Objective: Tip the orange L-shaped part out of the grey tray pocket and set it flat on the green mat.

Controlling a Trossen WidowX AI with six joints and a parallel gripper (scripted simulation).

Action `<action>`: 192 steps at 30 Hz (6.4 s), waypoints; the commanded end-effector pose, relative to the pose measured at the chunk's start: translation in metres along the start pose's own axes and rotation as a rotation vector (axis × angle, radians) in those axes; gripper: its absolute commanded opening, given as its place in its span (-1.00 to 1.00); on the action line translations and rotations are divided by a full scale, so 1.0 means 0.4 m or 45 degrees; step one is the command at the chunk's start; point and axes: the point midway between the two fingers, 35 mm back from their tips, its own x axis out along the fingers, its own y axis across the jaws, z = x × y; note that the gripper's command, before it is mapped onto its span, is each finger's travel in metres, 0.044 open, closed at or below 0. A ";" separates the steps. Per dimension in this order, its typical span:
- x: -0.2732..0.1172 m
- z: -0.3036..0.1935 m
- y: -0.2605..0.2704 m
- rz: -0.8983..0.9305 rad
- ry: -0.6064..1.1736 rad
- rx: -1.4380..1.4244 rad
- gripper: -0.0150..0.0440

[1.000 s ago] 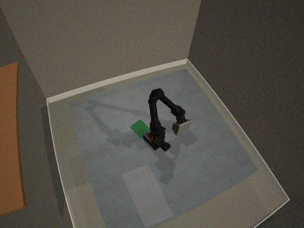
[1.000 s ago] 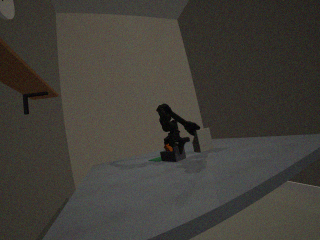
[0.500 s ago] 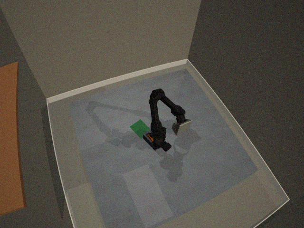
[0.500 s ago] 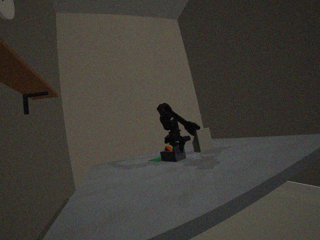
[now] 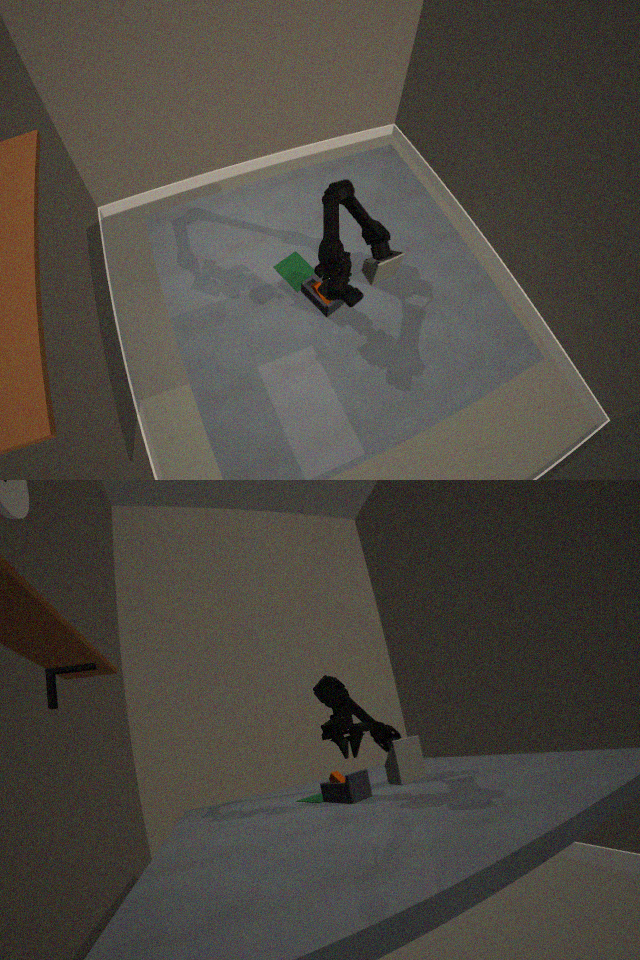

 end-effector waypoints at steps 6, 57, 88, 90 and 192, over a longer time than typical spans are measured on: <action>-0.014 -0.004 -0.004 -0.002 0.006 -0.001 0.12; -0.022 0.019 -0.197 -0.017 0.008 2.007 0.46; 0.131 0.020 -0.198 -0.017 0.005 2.008 0.46; 0.139 0.019 -0.198 -0.018 0.005 2.008 0.46; -0.047 0.017 -0.231 -0.017 0.008 2.007 -0.49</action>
